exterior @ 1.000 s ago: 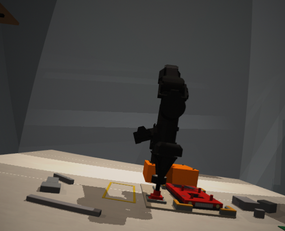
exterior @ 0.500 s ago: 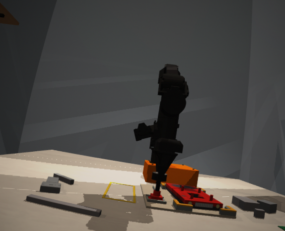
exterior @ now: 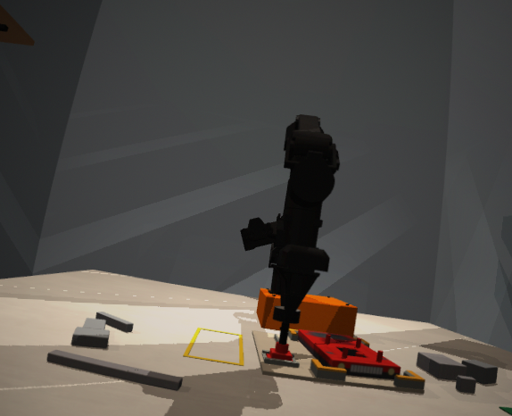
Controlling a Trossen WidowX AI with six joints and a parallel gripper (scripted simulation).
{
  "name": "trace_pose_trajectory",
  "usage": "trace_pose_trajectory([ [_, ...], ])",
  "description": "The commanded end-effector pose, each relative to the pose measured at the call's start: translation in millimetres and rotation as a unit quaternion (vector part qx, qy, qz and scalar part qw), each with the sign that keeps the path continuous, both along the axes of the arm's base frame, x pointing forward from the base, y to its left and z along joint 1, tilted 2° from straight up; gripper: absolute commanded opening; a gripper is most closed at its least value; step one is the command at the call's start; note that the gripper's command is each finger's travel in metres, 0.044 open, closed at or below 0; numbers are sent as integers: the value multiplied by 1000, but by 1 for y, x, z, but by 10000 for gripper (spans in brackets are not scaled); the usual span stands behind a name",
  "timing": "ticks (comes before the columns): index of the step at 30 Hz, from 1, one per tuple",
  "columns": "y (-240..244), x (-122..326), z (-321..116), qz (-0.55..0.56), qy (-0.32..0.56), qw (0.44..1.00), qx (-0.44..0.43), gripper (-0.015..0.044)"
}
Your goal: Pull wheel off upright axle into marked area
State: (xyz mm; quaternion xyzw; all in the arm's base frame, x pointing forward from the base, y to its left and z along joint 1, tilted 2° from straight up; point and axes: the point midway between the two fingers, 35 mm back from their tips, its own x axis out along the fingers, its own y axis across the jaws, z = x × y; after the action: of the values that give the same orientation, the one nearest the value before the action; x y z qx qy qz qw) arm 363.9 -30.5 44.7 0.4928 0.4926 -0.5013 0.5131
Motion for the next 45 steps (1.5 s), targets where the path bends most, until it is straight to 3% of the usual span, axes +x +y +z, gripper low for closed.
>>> trace_pose_trajectory([
  [1, 0, 1, 6, 2, -3, 1000, 1, 0],
  [10, 1, -4, 36, 3, -3, 1000, 1, 0],
  [45, -96, -57, 36, 3, -1, 1000, -4, 0],
])
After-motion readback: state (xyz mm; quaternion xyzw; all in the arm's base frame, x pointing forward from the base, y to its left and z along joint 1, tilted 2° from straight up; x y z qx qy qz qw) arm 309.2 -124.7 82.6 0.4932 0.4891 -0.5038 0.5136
